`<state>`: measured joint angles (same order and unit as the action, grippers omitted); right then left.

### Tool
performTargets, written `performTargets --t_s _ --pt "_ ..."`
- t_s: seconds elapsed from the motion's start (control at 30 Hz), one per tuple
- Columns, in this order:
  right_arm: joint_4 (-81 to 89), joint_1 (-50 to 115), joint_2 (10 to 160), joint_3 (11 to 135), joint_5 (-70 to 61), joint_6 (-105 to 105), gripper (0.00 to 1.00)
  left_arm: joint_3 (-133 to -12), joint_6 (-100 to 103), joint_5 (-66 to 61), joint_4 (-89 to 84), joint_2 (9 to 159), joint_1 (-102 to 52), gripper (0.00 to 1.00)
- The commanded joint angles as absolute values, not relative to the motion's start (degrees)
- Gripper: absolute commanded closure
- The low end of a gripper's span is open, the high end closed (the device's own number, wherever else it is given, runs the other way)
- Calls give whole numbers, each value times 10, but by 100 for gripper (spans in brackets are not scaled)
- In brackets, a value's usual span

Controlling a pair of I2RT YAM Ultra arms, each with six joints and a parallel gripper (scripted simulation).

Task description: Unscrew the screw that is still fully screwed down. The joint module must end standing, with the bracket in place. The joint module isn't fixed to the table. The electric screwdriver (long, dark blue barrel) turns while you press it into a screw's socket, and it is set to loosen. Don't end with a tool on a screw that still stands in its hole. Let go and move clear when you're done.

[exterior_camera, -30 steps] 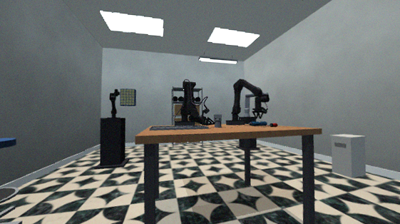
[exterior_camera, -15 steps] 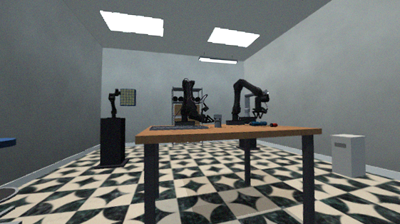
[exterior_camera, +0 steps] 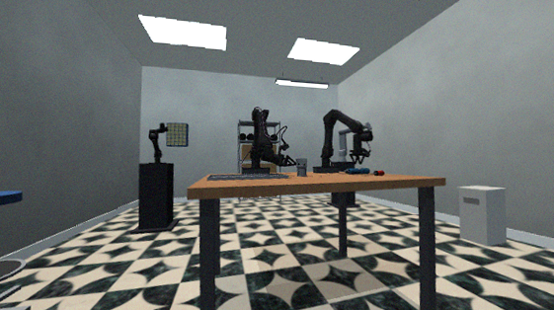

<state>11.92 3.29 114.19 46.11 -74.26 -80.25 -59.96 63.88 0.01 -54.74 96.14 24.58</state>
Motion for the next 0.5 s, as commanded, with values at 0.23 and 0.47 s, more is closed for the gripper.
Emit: performTargets --t_s 0.23,0.47 --pt "185 35 1088 490 -757 -809 14 -618 634 0 -554 940 240 35" --pt "210 35 1069 497 -757 -809 14 -618 634 0 -554 940 240 35"
